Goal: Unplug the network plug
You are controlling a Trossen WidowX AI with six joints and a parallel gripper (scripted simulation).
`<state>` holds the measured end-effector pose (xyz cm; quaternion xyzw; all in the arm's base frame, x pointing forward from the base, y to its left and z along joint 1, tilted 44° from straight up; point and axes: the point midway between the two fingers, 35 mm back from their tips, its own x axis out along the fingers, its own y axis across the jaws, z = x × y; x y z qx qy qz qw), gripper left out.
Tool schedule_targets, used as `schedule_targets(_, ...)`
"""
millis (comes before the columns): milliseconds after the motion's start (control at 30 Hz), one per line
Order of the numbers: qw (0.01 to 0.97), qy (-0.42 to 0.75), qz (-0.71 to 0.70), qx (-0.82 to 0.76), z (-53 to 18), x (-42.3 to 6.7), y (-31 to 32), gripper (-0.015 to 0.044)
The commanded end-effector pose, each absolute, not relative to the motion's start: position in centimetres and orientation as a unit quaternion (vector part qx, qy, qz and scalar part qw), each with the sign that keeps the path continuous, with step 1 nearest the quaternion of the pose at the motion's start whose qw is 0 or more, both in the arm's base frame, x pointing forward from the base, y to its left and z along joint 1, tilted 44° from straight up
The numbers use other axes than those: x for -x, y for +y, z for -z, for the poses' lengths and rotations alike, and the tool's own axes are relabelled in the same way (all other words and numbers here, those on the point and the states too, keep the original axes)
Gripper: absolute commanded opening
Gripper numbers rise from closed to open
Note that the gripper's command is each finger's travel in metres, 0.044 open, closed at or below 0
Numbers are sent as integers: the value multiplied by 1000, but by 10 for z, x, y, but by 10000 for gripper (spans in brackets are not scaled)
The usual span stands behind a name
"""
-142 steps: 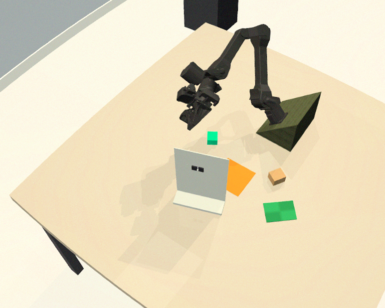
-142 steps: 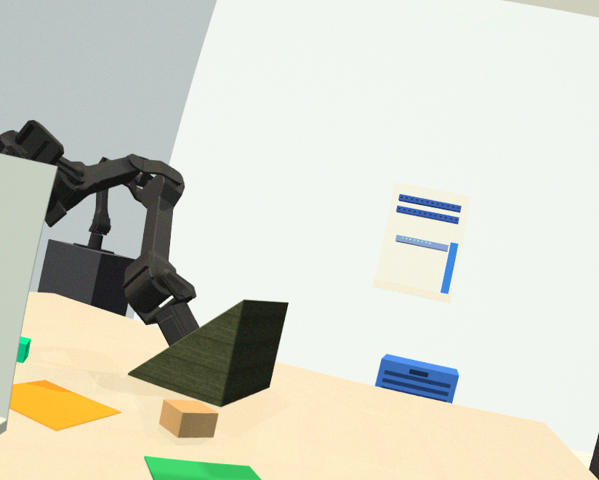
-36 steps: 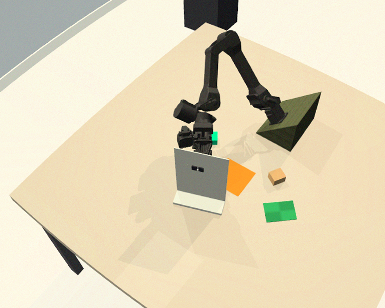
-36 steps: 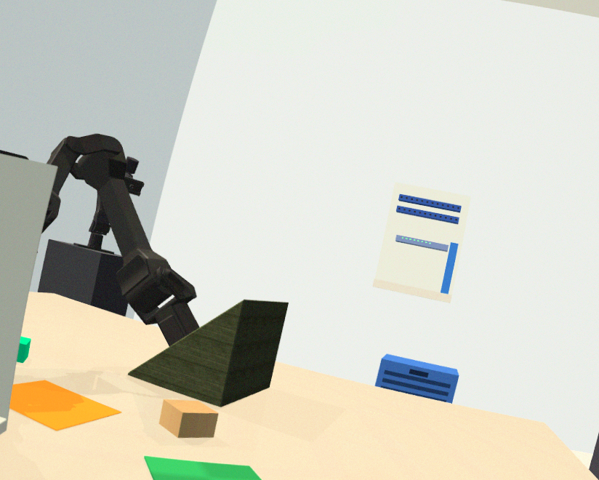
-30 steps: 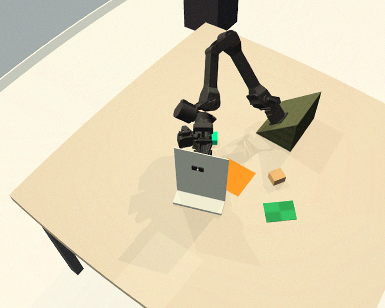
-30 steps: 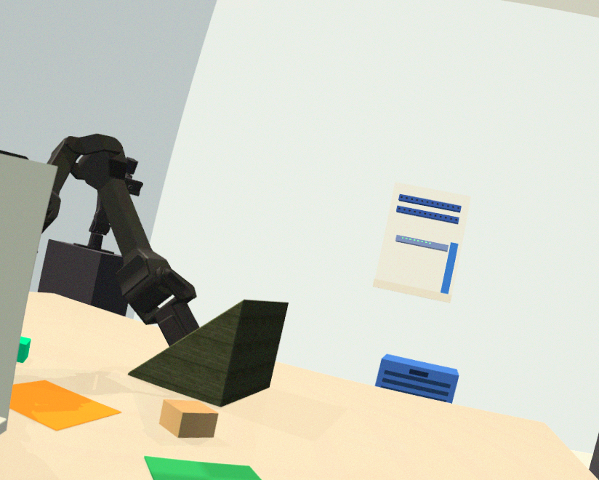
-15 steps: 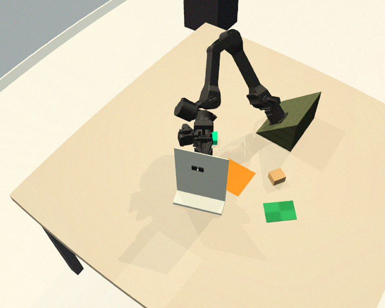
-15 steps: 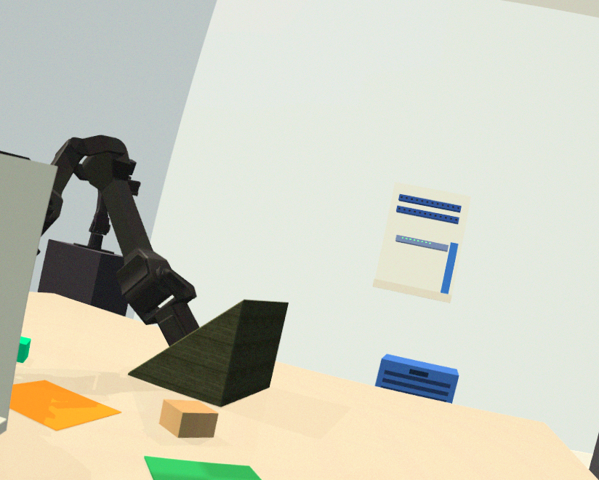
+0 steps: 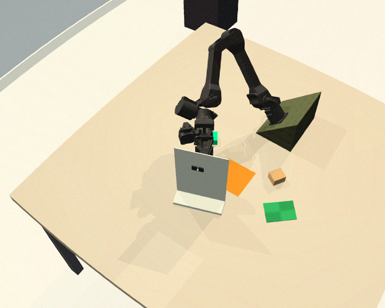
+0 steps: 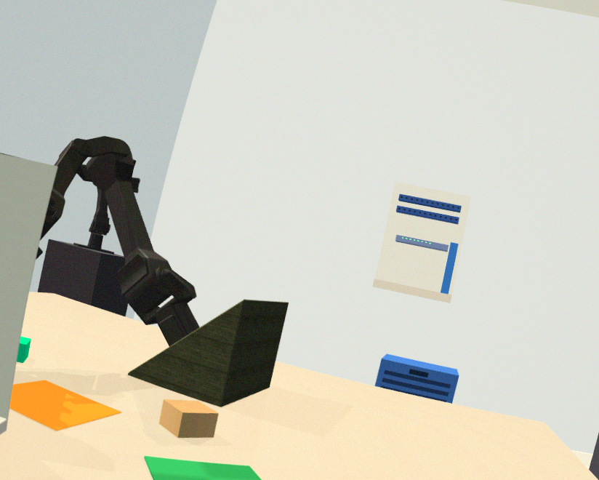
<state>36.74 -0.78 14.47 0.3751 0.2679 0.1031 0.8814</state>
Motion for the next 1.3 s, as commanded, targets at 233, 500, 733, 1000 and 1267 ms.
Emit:
schedule_targets(233,882,267,-106,-374,-147,-360,-9,0)
schedule_targets(500,882,267,-106,-374,-148,-356,-10,0)
schedule_targets(733,882,267,-106,-374,-149,-353,-10,0)
schedule_targets(1000,882,267,-105,-374,-150,-349,-11,0)
schedule_targets(1267,882,267,-105,-374,-151,-344,-12,0)
